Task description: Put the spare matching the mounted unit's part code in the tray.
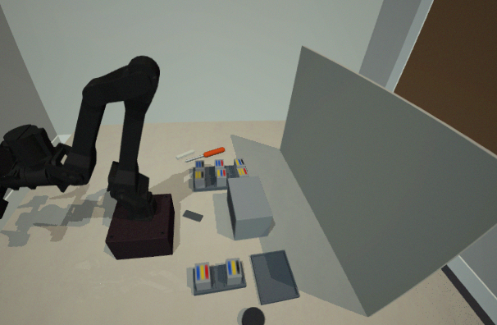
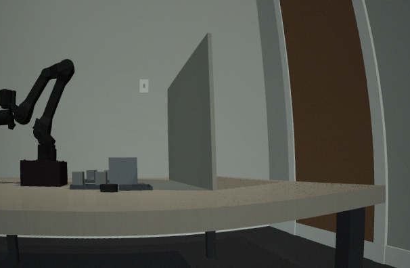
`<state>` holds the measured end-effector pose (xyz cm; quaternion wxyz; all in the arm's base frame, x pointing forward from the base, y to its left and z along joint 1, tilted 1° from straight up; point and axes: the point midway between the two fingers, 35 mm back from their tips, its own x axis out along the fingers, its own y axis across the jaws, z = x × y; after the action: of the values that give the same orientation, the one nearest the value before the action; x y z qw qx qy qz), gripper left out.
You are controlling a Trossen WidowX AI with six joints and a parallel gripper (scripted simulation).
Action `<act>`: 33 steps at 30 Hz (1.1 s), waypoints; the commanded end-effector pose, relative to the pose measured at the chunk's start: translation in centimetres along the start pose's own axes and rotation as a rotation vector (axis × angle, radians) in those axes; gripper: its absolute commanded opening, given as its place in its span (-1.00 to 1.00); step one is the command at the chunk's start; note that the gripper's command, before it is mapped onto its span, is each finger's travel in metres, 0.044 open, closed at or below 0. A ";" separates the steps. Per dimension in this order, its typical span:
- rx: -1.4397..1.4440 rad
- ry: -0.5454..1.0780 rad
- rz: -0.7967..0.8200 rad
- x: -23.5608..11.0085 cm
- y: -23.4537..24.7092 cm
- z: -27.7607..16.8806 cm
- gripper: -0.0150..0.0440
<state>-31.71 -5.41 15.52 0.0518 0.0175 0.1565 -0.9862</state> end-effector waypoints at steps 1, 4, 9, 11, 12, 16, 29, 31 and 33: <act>0.000 0.000 0.000 0.0 0.0 0.0 0.95; 0.000 0.000 0.000 0.0 0.0 0.0 1.00; -0.001 0.008 0.075 0.5 2.2 0.6 1.00; -0.004 0.019 0.175 0.8 5.4 1.3 1.00; -0.008 0.025 0.224 0.8 6.9 1.7 1.00; -0.030 0.049 0.422 0.0 13.3 3.2 1.00; -0.174 0.156 1.039 -12.6 31.2 7.1 1.00; -0.205 0.173 1.129 -15.7 33.1 7.4 1.00; -0.240 0.189 1.217 -19.0 34.6 7.6 1.00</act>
<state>-14.62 -36.45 13.37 0.5367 0.1641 0.2162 -0.7989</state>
